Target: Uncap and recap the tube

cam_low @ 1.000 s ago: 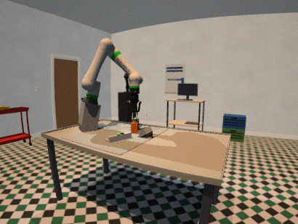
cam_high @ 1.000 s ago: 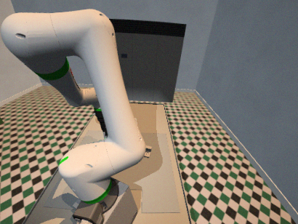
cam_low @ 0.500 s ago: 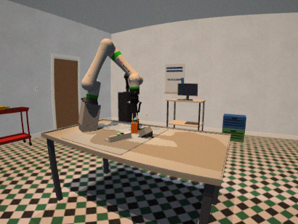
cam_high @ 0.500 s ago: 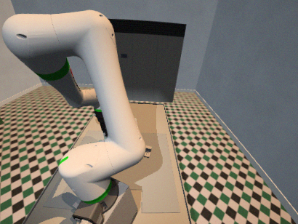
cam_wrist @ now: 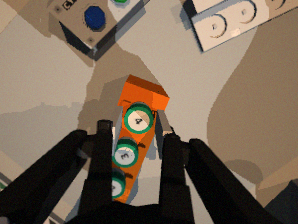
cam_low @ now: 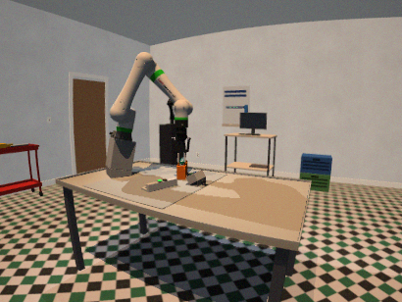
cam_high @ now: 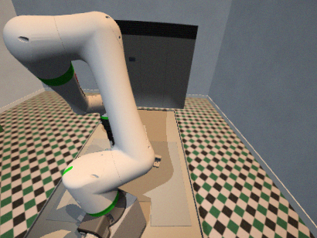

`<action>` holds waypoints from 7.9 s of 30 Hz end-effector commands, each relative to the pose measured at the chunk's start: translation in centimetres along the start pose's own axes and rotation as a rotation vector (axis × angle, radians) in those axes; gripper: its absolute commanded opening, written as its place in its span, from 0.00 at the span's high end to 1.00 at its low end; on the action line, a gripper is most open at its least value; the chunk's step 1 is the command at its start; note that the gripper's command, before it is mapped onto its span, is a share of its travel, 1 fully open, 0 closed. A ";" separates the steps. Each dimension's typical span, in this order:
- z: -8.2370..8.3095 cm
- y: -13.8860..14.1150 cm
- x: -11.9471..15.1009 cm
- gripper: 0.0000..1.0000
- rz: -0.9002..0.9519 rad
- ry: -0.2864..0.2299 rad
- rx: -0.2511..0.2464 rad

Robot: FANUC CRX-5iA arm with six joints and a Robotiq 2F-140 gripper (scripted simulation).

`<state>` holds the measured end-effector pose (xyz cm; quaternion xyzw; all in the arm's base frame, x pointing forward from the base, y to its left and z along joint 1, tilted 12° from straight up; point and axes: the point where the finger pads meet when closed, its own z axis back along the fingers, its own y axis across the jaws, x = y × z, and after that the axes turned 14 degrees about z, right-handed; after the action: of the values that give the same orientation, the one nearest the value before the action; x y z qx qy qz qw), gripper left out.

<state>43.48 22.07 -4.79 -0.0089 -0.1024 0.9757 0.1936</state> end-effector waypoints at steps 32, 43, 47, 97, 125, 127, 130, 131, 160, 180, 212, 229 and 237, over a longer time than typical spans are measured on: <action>-0.5 0.0 0.0 0.65 0.131 0.000 0.000; -0.7 0.0 0.0 1.00 0.131 0.000 0.000; -0.7 0.0 0.0 1.00 0.131 0.000 0.000; -0.9 0.0 0.0 0.65 -0.654 0.000 0.000; -0.8 0.0 0.0 0.65 0.131 0.000 0.000; -0.8 0.0 0.0 0.65 0.131 0.000 0.000; -0.8 0.0 0.0 1.00 0.131 0.000 0.000; -0.8 0.0 0.0 1.00 0.131 0.000 0.000; -0.8 0.0 0.0 1.00 -0.402 0.000 0.000; -0.9 0.0 0.0 0.65 -0.654 0.000 0.000; -0.8 0.0 0.0 0.65 0.226 0.000 0.000; -0.8 0.0 0.0 1.00 0.262 0.000 0.000; -0.8 0.0 0.0 1.00 0.112 0.000 0.000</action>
<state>43.53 22.22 -5.56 -0.0208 -0.1010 0.9917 0.0769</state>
